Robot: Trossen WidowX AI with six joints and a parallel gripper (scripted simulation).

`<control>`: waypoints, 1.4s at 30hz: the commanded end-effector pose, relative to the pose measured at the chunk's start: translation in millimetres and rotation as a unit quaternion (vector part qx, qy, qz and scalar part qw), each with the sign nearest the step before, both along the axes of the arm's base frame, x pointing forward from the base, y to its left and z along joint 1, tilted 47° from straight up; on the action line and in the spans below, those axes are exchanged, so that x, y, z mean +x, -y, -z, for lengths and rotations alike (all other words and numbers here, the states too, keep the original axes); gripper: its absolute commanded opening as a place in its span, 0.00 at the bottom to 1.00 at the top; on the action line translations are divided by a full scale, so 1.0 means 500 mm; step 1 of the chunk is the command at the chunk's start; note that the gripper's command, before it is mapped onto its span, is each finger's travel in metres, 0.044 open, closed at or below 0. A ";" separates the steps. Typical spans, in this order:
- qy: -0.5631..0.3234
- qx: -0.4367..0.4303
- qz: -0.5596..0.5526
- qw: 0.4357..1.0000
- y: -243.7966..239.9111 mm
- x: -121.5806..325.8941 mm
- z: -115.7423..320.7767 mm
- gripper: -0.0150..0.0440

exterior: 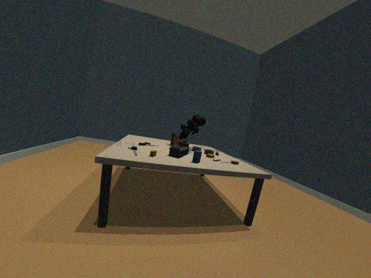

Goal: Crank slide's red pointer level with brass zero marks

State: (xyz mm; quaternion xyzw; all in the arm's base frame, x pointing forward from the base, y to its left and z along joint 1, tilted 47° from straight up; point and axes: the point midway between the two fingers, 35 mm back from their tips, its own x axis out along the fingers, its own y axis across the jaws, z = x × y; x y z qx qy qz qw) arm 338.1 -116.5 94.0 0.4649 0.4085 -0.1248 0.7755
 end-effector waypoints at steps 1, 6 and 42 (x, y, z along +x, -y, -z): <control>-0.004 0.002 0.004 1.000 -0.023 -0.002 0.023 1.00; -0.003 0.002 0.004 1.000 -0.051 0.000 0.049 1.00; -0.003 0.004 0.004 1.000 -0.131 0.010 0.125 1.00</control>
